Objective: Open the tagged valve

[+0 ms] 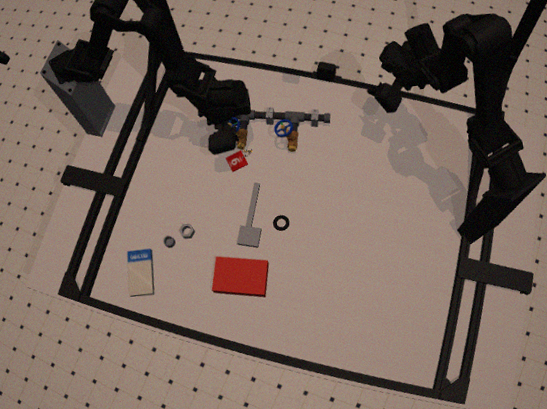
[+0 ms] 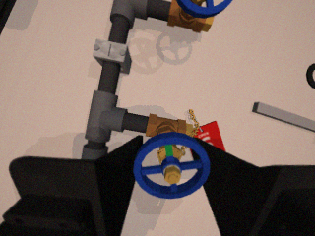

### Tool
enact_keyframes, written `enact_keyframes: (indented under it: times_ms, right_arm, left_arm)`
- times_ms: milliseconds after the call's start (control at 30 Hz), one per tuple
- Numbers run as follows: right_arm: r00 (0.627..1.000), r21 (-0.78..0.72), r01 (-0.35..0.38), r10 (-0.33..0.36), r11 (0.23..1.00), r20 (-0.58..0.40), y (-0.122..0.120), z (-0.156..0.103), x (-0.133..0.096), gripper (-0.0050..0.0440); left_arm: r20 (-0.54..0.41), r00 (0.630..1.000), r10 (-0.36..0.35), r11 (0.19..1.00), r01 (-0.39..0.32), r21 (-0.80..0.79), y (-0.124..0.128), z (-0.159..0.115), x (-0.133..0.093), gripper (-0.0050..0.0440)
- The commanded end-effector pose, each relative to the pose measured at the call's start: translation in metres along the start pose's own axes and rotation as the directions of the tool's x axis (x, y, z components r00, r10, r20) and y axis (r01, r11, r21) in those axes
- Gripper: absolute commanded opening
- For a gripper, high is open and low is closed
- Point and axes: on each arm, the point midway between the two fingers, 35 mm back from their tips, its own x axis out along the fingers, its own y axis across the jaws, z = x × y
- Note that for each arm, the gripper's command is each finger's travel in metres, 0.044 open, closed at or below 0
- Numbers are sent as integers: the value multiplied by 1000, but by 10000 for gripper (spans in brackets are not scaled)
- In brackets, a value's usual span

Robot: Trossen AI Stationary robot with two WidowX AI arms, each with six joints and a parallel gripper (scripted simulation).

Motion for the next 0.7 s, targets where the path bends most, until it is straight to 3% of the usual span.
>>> enact_keyframes:
  times_ms: [0,200,267,400,567,667]
  right_arm:
    - [1000,-221,0,0,975,1,0,0,0,0]
    - [1000,-484,0,1,875,1,0,0,0,0]
    - [1000,-484,0,1,875,1,0,0,0,0]
    - [1000,-664,0,1,748,1,0,0,0,0]
    - [1000,-665,0,1,747,1,0,0,0,0]
    - [1000,-631,0,0,776,1,0,0,0,72]
  left_arm:
    - [0,1000,0,1000,0,0,0,0,0,400]
    - [0,1000,0,1000,0,0,0,0,0,400]
    - [0,1000,0,1000,0,0,0,0,0,400]
    - [0,1000,0,1000,0,0,0,0,0,400]
    - [0,1000,0,1000,0,0,0,0,0,400]
    - [0,1000,0,1000,0,0,0,0,0,400]
